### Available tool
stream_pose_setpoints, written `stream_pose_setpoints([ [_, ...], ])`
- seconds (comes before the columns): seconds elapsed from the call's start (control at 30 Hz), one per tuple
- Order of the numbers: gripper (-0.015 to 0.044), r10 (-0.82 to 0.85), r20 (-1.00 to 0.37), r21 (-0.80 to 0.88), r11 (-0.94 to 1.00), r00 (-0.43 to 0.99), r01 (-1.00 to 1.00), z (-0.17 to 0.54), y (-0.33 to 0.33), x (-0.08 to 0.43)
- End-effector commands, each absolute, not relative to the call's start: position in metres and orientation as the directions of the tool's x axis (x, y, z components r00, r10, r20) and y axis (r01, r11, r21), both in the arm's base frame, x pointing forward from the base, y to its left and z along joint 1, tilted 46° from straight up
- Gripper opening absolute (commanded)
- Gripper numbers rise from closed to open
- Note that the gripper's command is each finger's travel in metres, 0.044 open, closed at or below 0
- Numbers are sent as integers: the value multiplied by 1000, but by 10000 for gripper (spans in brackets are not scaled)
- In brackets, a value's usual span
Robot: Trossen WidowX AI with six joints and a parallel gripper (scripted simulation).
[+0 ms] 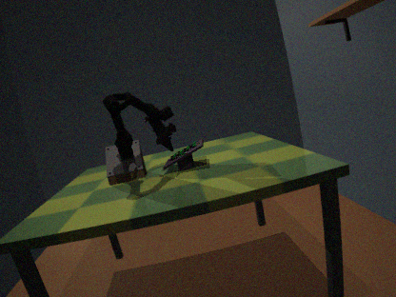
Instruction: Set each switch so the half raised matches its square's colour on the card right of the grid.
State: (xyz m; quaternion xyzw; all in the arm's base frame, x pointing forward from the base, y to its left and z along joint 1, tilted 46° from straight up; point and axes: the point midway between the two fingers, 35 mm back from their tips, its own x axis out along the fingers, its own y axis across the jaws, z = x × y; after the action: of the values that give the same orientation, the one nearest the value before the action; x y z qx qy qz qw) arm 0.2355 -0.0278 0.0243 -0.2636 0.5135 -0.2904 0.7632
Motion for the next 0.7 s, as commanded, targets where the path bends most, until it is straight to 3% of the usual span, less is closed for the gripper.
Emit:
stream_pose_setpoints([
  [0.0,0,-721,-627,-710,685,294,164,20,-34,233],
  [0.67,0,-721,-627,-710,685,294,164,11,-44,238],
])
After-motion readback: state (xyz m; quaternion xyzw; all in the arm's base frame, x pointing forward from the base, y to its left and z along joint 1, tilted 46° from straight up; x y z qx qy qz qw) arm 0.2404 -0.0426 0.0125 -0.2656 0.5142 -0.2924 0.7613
